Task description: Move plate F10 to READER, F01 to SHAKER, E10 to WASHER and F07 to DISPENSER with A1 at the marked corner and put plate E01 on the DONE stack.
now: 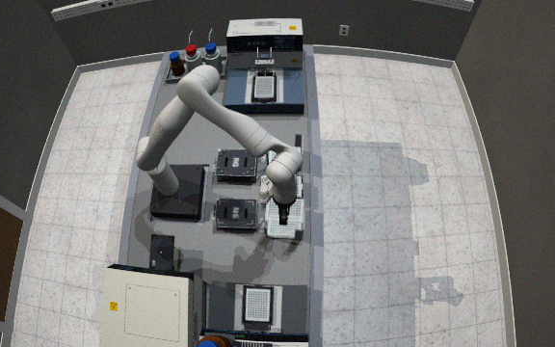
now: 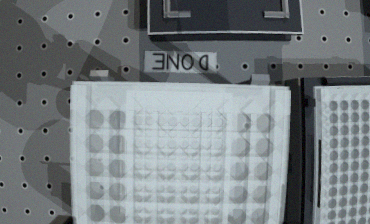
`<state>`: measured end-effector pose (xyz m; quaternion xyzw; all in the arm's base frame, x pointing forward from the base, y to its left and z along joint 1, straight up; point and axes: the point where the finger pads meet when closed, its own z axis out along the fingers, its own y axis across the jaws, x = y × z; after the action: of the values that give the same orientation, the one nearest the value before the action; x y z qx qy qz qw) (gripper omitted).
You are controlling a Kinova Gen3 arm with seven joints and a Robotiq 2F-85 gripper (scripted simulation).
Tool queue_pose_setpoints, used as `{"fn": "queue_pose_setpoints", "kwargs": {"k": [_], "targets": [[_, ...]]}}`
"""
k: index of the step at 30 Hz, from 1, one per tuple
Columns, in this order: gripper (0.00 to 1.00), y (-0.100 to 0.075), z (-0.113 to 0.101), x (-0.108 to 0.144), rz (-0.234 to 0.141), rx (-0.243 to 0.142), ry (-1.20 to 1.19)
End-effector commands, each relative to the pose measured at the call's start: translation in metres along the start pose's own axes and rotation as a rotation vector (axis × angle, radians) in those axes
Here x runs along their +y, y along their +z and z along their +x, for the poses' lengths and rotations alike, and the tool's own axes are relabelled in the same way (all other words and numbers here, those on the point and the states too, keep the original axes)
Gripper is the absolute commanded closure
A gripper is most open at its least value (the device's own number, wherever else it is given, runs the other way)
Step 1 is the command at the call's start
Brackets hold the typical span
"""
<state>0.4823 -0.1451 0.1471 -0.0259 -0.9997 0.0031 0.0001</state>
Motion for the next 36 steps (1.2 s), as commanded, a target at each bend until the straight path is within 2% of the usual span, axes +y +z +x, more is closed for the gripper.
{"fn": "queue_pose_setpoints", "kwargs": {"k": [1,26,36], "targets": [[0.06,0.007,0.000,-0.001,-0.002,-0.002,0.000],[0.06,0.037,0.000,-0.001,-0.002,-0.002,0.000],[0.06,0.043,0.000,-0.002,0.003,-0.002,0.002]]}}
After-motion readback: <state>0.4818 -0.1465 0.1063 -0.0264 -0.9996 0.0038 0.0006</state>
